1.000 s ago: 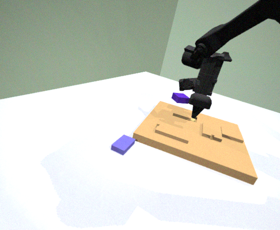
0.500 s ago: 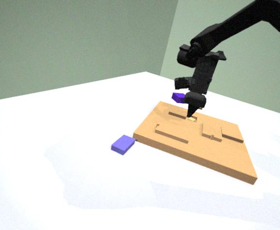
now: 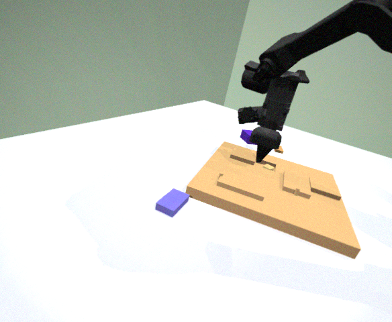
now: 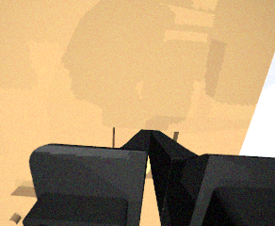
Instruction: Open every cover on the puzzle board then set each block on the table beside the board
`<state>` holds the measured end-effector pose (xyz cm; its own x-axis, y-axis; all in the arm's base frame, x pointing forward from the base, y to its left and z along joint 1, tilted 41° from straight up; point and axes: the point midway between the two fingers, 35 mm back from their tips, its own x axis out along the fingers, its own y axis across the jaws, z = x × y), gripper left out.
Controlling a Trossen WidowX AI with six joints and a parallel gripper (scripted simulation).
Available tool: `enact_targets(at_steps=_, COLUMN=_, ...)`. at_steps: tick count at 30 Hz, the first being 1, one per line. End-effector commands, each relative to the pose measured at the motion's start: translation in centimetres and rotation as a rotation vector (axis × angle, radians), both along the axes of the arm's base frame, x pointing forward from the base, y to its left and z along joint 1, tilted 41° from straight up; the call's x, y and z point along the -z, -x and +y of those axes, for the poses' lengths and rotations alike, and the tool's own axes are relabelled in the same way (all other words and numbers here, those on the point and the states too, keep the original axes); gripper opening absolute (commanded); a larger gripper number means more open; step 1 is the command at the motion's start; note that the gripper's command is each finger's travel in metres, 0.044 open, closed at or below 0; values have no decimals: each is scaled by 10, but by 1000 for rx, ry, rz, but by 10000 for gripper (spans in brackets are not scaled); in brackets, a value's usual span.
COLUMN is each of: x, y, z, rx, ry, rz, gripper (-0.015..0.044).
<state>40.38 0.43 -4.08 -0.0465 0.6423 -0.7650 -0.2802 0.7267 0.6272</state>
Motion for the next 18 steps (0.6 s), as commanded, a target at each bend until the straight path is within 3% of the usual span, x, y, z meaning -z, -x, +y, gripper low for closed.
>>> enact_targets(at_steps=1, x=-3, y=-6, z=1, rx=5, ry=-3, rz=-6, gripper=0)
enact_targets(at_steps=18, x=-9, y=-17, z=2, rx=5, ry=-4, rz=-6, gripper=0)
